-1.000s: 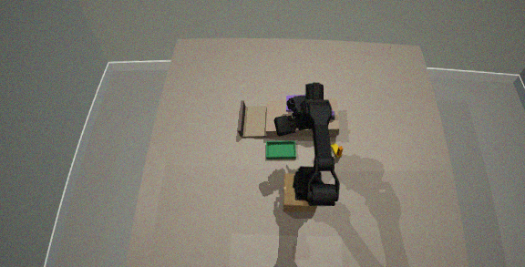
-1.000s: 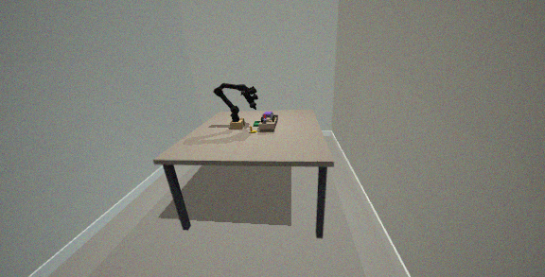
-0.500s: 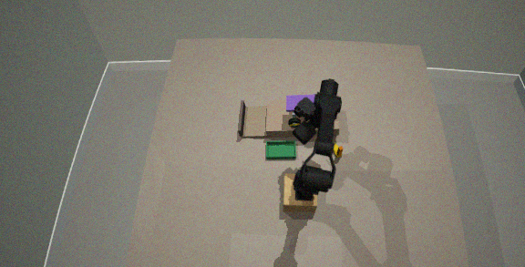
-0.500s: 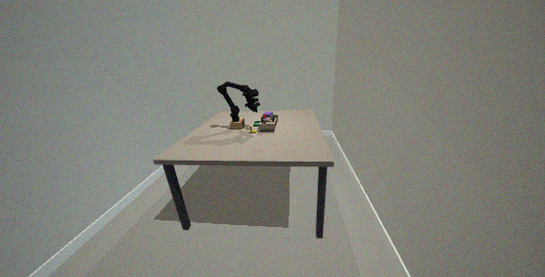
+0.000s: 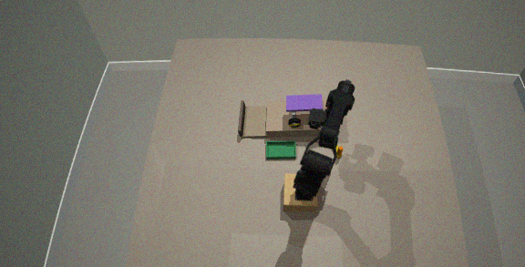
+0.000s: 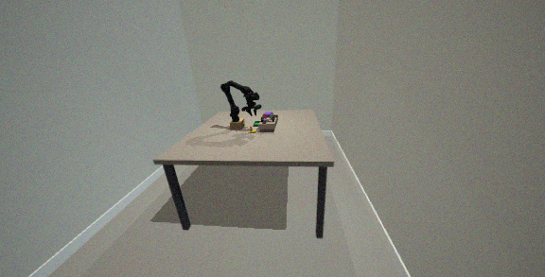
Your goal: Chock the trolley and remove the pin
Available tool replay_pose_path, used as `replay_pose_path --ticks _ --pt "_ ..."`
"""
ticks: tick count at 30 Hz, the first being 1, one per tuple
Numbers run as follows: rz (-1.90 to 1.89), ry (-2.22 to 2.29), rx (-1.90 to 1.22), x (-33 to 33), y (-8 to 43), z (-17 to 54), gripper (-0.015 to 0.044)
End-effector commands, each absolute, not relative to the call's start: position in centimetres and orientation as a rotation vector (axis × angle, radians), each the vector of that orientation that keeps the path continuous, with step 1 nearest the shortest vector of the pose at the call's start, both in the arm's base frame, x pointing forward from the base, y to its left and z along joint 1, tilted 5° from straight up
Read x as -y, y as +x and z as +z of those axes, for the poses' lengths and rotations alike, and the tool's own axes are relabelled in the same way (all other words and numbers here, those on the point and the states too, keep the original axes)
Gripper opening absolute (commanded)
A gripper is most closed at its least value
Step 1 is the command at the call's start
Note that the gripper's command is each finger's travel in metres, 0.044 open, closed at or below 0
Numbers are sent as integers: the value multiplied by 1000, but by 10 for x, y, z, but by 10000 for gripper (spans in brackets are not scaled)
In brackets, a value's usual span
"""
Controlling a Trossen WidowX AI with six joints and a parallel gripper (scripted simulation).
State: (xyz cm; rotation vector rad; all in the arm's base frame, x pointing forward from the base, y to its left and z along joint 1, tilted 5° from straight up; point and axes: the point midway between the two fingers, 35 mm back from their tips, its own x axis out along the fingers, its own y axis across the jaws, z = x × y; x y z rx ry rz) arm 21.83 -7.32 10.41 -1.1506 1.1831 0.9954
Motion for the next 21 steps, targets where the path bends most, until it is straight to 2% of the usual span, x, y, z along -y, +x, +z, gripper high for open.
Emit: replay_pose_path --ticks 1,12,21 --pt "1107 -1258 -1176 90 216 101 190" --pt "1477 -1515 -1094 133 201 89 190" --pt "1502 -1528 -1085 136 199 83 190"
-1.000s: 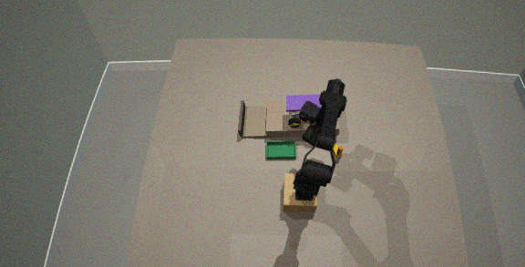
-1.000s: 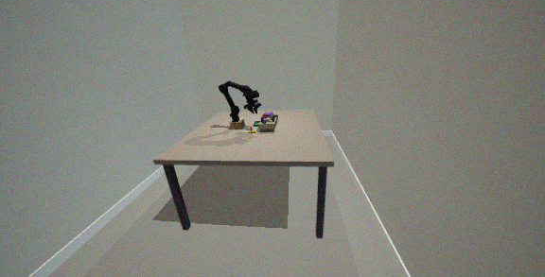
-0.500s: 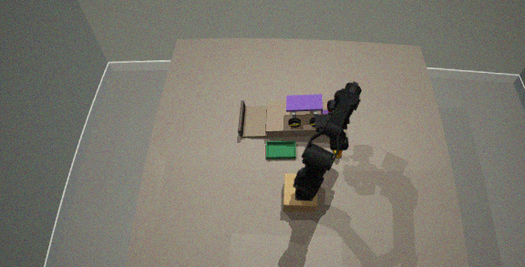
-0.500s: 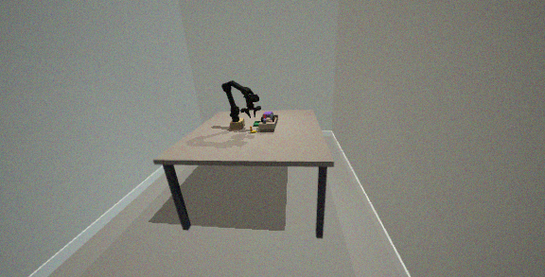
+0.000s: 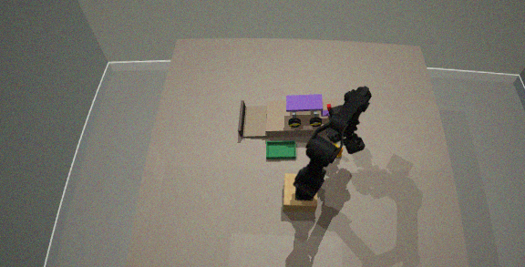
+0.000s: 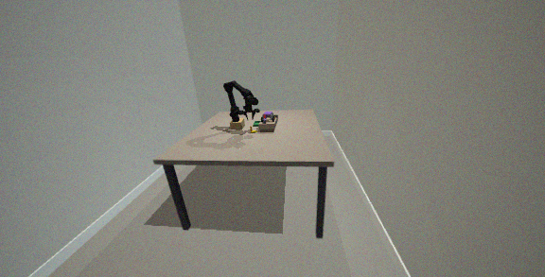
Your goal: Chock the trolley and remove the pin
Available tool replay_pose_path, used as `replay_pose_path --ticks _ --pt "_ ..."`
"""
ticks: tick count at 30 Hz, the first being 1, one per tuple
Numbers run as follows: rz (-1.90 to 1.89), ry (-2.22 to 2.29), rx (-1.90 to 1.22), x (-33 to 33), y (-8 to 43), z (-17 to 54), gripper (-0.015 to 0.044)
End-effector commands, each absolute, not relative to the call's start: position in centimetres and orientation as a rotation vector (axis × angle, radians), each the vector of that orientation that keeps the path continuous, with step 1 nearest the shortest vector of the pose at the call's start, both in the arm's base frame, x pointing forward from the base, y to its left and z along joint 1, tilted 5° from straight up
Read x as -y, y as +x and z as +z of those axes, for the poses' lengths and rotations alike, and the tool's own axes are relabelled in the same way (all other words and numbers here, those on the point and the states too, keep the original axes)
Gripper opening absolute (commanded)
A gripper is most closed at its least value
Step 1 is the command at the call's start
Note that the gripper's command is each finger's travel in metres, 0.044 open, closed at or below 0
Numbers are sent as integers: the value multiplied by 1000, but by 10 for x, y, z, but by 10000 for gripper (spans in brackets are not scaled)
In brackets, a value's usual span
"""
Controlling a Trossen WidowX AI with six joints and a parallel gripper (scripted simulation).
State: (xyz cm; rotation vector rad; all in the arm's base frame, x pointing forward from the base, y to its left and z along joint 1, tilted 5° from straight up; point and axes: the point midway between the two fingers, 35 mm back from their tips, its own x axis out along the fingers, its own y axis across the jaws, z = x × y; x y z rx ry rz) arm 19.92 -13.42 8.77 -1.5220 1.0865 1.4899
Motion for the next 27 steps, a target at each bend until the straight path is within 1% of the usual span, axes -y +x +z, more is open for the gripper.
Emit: replay_pose_path --ticks 1,12,27 --pt "1502 -1528 -1085 136 199 79 190" --pt "1502 -1528 -1086 139 198 46 190" --pt "1502 -1528 -1086 141 198 29 190"
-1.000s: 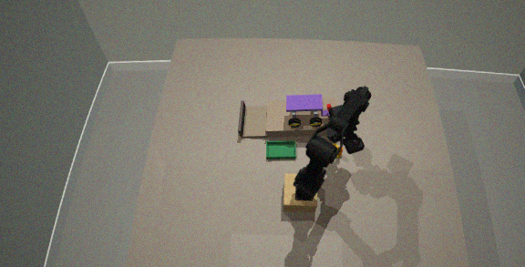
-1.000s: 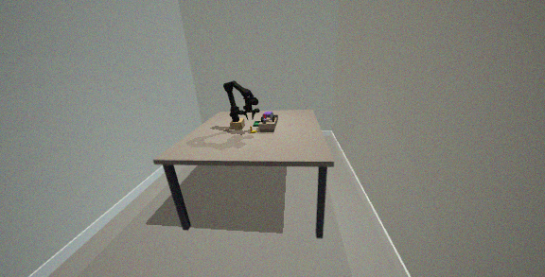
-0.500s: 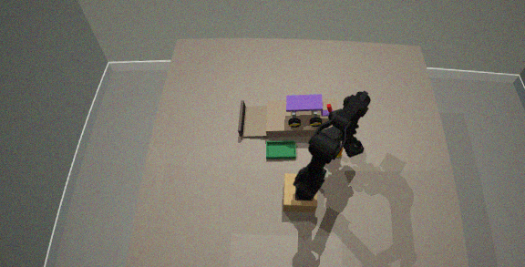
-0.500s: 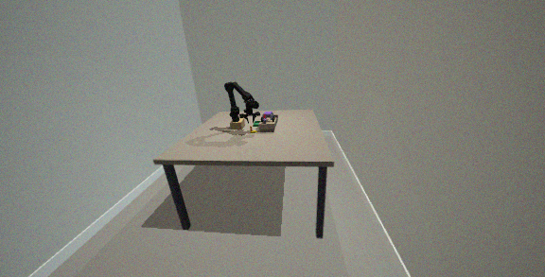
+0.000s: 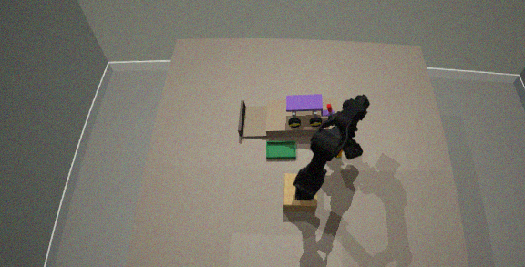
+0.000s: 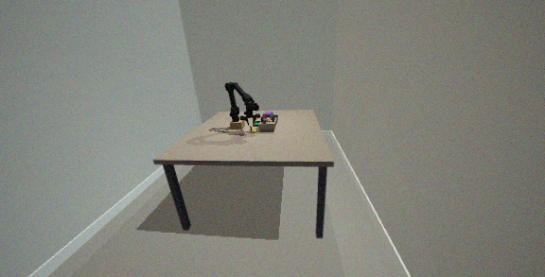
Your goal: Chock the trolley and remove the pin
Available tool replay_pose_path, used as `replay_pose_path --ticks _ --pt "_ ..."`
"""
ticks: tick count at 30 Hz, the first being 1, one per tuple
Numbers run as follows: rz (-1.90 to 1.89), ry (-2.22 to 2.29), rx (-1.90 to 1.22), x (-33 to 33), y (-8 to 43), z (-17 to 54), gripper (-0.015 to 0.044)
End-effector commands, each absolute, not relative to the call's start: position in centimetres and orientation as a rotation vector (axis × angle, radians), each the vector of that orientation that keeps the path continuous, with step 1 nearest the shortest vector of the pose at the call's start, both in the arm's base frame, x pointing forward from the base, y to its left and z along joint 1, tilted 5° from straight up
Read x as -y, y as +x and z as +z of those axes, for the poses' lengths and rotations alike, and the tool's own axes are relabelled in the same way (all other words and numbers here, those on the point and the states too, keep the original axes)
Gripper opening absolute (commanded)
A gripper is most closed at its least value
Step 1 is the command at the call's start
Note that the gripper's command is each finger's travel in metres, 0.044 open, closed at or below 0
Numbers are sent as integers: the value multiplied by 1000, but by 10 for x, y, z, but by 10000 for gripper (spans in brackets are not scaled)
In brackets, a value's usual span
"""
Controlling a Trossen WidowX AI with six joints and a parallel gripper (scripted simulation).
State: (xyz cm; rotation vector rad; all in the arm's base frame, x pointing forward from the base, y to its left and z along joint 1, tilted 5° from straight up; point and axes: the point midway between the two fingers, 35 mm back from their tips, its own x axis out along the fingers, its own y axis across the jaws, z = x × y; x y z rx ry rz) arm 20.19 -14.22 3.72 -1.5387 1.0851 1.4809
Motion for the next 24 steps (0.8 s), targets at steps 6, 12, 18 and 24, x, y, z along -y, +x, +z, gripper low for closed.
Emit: replay_pose_path --ticks 6,12,18,24 --pt "1502 -1528 -1086 141 198 20 190" --pt "1502 -1528 -1086 142 197 13 190" --pt "1502 -1528 -1086 142 197 13 190" --pt "1502 -1528 -1086 142 197 12 190"
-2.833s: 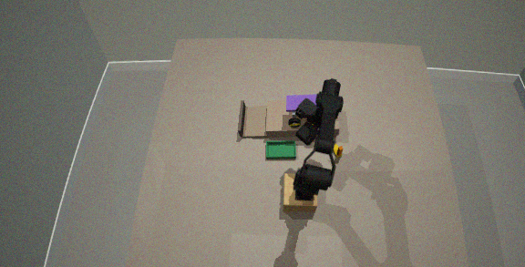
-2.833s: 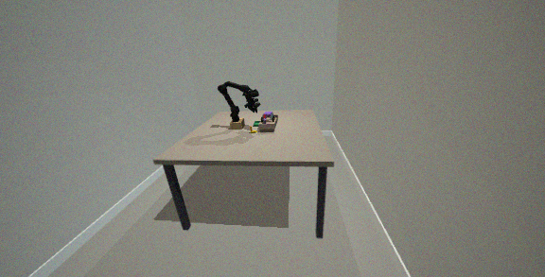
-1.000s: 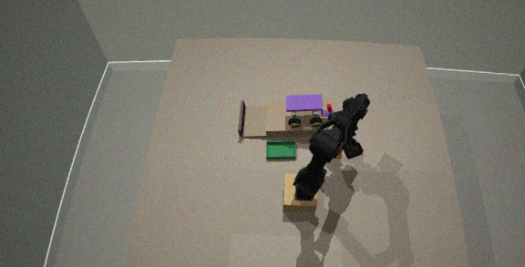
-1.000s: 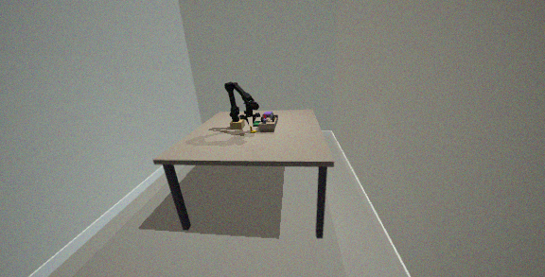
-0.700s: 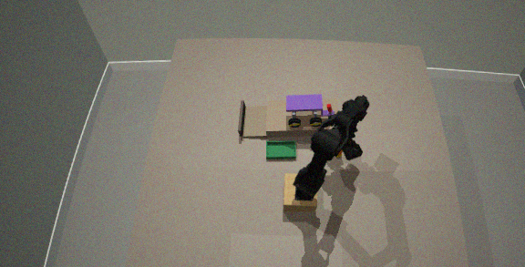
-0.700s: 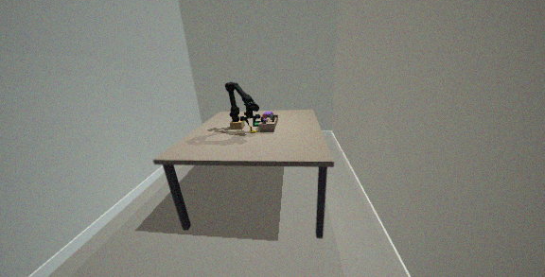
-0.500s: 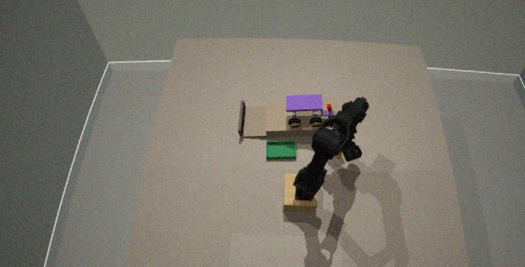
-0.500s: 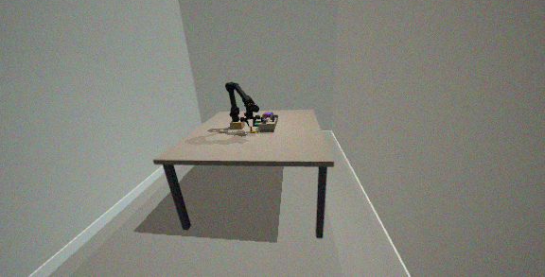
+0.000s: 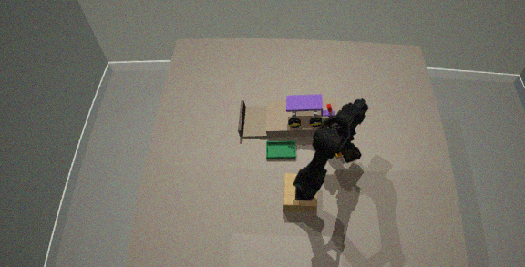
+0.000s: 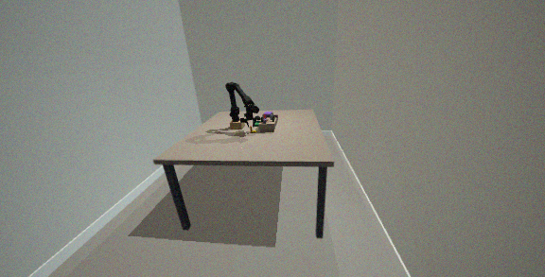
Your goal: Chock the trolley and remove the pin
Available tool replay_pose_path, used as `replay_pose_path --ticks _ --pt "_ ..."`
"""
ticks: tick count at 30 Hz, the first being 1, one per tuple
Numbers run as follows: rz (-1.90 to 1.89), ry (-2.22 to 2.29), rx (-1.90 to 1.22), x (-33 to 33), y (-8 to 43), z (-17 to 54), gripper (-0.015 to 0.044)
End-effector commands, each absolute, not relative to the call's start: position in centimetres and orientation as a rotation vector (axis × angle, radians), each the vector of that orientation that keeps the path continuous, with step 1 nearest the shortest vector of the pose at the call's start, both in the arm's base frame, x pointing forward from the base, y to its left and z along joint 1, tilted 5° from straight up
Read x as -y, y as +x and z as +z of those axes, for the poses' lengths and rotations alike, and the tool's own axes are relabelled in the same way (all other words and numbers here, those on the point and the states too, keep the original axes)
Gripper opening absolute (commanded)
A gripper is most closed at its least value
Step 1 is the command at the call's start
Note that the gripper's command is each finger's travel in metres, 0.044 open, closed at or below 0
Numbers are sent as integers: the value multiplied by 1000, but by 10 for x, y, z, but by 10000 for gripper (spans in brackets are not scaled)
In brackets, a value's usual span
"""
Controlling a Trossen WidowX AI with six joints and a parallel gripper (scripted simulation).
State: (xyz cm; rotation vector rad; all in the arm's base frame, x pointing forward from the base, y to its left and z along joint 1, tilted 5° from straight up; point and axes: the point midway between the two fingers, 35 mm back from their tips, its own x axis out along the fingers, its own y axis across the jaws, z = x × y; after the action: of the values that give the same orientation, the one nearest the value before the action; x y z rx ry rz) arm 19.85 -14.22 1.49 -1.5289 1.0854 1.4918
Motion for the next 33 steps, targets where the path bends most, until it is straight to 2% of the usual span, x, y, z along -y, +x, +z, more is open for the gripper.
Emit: replay_pose_path --ticks 1,25,29,33 --pt "1502 -1528 -1086 142 197 11 190" --pt "1503 -1528 -1086 143 196 -12 190" --pt "1490 -1531 -1086 144 198 -9 85" --pt "1490 -1531 -1086 144 198 -9 58"
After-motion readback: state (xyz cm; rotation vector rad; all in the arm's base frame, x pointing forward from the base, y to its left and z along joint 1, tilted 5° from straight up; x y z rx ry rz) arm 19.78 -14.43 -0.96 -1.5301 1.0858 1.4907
